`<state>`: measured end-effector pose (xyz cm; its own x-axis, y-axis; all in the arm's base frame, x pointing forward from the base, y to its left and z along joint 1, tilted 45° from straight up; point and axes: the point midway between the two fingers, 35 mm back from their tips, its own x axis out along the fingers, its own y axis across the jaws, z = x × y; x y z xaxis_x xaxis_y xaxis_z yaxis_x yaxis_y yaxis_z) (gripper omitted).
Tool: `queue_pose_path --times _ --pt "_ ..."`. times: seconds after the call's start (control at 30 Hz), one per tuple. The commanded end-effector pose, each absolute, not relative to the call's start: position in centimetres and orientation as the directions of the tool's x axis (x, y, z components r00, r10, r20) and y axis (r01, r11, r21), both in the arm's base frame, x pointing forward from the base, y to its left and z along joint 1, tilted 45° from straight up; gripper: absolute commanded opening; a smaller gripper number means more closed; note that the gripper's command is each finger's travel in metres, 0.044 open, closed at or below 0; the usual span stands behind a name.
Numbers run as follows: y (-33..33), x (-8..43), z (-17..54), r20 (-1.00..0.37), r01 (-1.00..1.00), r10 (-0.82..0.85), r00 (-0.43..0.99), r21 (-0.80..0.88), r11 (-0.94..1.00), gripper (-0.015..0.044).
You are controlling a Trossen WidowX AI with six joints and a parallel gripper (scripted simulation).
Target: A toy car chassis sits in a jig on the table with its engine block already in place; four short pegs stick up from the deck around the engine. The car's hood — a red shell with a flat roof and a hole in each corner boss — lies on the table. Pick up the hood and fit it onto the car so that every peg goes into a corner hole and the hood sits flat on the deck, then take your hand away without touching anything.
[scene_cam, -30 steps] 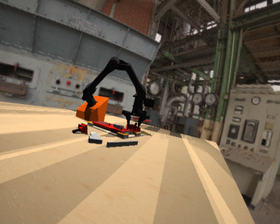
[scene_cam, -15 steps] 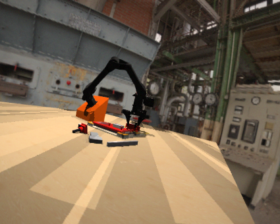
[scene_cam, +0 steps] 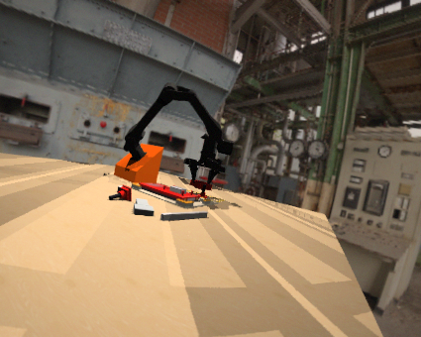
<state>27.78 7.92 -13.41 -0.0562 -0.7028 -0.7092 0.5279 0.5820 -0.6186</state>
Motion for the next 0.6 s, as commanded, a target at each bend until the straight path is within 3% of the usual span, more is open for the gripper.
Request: queue_pose_path --times 0.0,0.57 --pt "9.0 28.2 -12.6 -0.719 0.536 -0.694 -0.047 -0.604 0.59 0.0" --pt "11.2 28.3 -10.3 -0.72 0.536 -0.693 -0.047 -0.603 0.591 0.0"
